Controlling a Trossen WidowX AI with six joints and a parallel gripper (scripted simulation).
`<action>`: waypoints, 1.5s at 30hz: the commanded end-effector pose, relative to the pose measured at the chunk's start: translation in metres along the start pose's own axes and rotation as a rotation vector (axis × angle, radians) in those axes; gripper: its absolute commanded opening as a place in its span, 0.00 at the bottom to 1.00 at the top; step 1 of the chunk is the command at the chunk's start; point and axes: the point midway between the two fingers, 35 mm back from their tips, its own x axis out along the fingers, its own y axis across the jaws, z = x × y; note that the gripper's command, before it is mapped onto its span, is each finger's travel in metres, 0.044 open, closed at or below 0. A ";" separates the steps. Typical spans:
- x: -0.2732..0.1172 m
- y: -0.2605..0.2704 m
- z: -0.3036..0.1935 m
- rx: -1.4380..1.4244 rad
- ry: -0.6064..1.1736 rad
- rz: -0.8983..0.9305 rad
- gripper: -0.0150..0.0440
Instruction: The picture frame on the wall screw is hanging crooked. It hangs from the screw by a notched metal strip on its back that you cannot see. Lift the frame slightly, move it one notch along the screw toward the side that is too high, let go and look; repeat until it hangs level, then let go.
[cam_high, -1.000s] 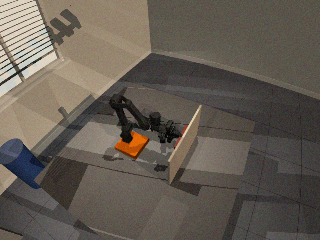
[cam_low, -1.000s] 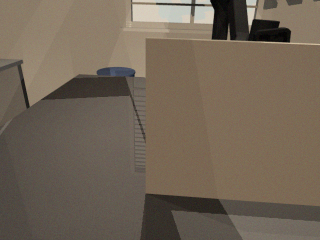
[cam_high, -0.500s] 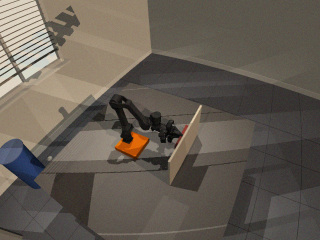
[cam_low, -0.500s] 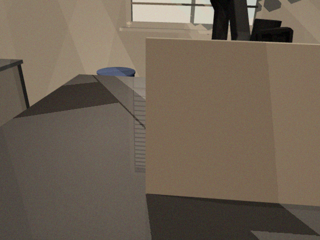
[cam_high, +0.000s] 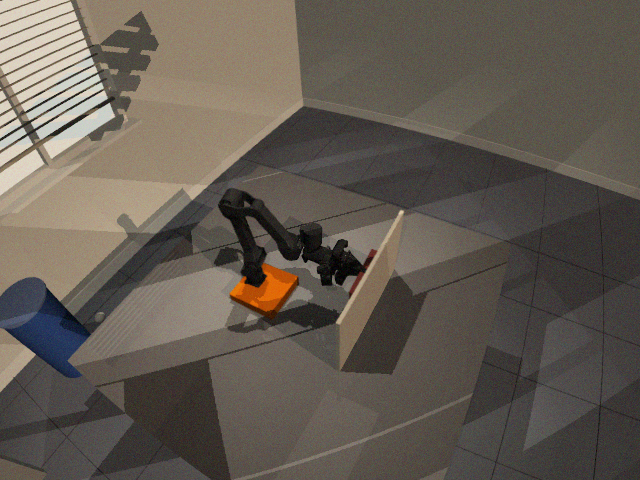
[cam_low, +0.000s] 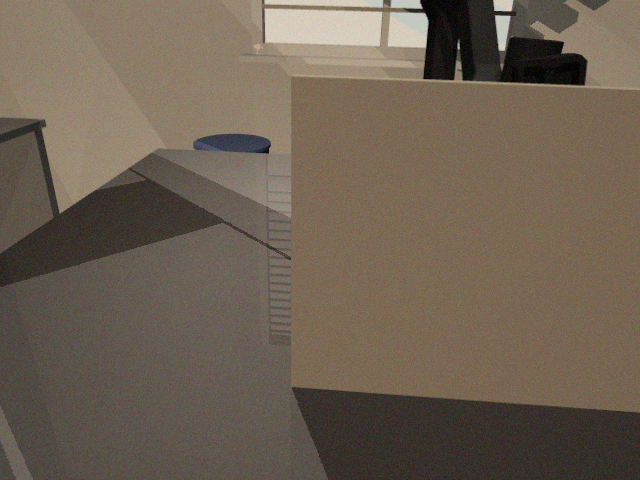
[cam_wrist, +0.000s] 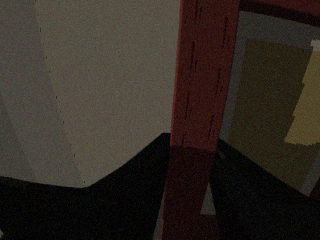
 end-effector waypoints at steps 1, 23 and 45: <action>0.002 0.006 -0.001 0.005 -0.001 0.022 0.25; 0.002 0.003 0.000 0.005 -0.001 0.022 0.25; 0.002 -0.004 -0.001 0.005 -0.001 0.022 0.25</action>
